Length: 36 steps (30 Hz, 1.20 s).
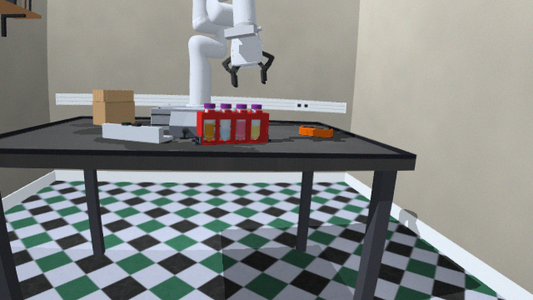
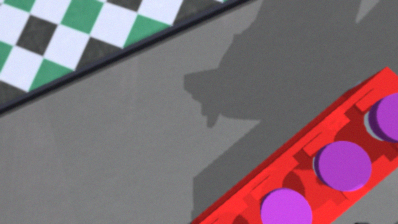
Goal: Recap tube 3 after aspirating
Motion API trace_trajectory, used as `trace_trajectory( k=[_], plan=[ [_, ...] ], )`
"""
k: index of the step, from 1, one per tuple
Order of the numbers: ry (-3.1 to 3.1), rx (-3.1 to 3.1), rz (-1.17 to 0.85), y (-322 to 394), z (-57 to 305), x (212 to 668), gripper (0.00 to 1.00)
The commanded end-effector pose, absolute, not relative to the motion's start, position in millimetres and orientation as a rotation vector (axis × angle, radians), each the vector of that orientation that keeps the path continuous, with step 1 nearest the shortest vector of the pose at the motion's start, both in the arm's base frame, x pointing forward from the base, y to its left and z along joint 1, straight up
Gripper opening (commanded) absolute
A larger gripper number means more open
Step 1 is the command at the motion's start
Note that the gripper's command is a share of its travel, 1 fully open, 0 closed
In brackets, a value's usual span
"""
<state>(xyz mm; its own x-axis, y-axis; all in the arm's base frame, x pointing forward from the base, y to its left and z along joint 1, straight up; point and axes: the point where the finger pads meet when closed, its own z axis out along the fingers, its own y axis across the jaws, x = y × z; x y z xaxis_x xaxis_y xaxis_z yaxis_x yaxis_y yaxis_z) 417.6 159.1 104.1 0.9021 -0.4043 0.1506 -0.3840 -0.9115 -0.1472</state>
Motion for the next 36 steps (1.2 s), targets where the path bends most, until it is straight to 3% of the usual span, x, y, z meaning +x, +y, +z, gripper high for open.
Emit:
trace_trajectory(
  k=[1,17,18,36],
  plan=[
    [0.613,-2.949,-0.277,159.7,105.8,419.1,1.00],
    [0.613,-2.949,-0.277,159.7,105.8,419.1,1.00],
    [0.613,-2.949,-0.277,159.7,105.8,419.1,0.46],
    [0.613,-2.949,-0.277,159.7,105.8,419.1,0.46]
  ],
)
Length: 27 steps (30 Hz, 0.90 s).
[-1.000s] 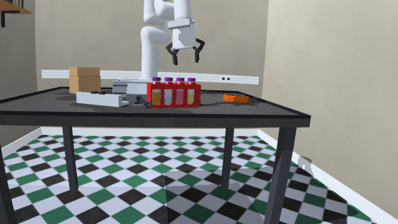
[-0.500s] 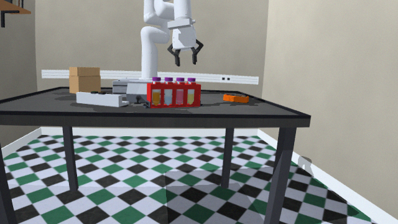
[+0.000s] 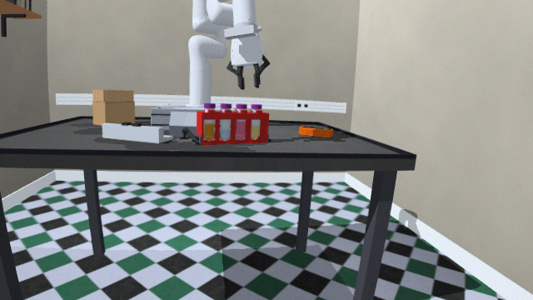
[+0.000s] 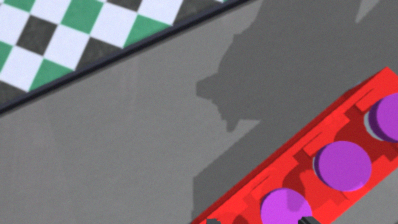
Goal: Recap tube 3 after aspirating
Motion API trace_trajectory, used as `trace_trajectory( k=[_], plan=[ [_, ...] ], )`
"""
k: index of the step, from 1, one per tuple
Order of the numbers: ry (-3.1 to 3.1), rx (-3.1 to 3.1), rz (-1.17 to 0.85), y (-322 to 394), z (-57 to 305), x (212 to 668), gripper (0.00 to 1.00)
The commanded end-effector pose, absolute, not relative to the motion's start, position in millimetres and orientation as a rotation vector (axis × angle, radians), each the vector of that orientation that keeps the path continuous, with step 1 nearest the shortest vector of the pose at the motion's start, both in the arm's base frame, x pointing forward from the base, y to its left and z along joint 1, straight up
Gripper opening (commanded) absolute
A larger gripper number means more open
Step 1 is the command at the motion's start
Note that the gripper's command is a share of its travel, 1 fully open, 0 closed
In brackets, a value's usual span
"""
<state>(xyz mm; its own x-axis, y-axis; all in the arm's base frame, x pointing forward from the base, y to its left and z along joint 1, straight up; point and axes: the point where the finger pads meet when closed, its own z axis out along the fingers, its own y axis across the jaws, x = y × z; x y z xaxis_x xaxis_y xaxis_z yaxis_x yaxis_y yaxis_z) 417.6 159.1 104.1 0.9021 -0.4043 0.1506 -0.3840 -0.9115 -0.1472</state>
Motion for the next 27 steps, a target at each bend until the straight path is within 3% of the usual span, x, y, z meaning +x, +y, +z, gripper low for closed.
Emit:
trace_trajectory(
  k=[1,16,27],
  plan=[
    [0.613,-2.949,-0.277,160,106,419,0.46],
    [0.589,-2.954,-0.276,151,105,418,0.46],
    [0.485,-3.018,-0.242,125,136,429,0.46]
  ],
)
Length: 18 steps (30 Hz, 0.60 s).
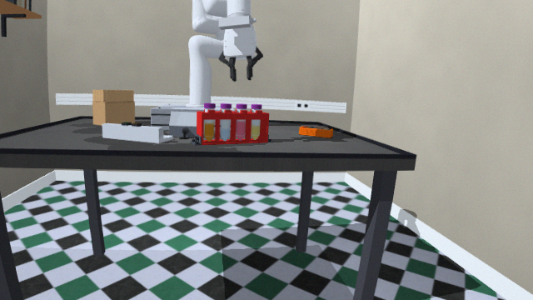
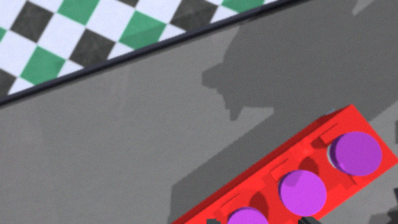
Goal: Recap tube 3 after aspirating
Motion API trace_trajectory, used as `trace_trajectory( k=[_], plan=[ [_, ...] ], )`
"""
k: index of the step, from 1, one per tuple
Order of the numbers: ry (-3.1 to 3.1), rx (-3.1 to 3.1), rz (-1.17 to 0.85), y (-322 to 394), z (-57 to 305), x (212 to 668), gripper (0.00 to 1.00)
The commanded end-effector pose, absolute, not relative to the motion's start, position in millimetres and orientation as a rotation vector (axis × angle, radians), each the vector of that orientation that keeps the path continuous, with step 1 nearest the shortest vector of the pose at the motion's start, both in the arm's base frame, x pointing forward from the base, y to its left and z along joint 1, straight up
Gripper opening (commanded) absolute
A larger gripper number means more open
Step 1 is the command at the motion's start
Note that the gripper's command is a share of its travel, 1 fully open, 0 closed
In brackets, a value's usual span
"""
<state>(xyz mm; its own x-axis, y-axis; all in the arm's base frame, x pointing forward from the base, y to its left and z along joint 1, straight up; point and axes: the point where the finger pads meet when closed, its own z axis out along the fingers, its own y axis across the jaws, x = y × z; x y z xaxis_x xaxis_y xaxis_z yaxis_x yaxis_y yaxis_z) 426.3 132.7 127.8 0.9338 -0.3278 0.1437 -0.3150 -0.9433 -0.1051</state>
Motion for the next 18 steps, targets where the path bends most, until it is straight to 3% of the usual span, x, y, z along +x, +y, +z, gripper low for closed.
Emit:
trace_trajectory(
  k=[1,18],
  plan=[
    [0.443,-3.038,-0.225,121,140,430,0.46],
    [0.283,-3.099,-0.154,70,184,429,0.46]
  ],
)
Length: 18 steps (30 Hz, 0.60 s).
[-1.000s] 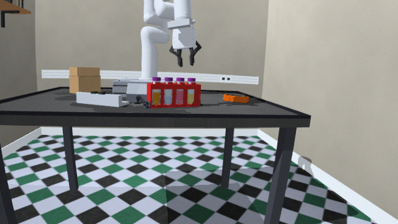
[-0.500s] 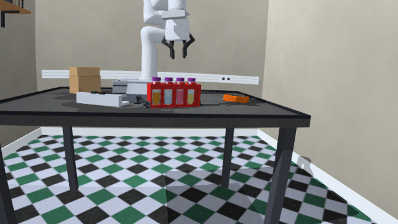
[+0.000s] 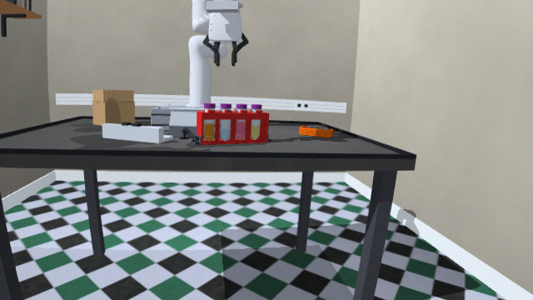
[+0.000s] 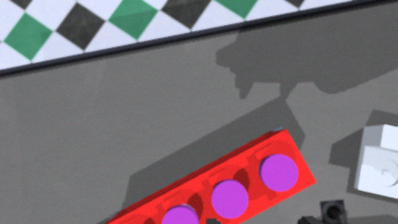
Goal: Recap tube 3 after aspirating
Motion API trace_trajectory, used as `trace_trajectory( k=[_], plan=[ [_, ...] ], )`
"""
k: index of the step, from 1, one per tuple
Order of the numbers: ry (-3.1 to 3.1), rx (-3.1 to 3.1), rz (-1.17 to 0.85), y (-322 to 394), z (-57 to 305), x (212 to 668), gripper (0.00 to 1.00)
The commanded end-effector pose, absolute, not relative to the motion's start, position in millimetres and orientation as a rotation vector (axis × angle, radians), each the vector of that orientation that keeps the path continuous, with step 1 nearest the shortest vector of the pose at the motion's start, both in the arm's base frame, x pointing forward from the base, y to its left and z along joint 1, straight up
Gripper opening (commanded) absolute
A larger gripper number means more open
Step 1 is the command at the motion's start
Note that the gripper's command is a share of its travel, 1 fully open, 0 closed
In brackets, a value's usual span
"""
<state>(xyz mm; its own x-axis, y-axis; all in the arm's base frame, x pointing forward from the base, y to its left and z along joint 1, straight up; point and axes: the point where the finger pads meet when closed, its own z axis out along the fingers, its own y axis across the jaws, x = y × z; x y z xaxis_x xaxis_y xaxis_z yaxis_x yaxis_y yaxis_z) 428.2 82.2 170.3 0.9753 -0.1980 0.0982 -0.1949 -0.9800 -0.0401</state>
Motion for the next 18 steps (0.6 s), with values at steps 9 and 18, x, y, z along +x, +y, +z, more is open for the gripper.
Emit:
trace_trajectory(
  k=[9,18],
  plan=[
    [0.213,-3.117,-0.120,52,200,425,0.46],
    [0.071,-3.138,-0.046,24,227,414,0.46]
  ],
)
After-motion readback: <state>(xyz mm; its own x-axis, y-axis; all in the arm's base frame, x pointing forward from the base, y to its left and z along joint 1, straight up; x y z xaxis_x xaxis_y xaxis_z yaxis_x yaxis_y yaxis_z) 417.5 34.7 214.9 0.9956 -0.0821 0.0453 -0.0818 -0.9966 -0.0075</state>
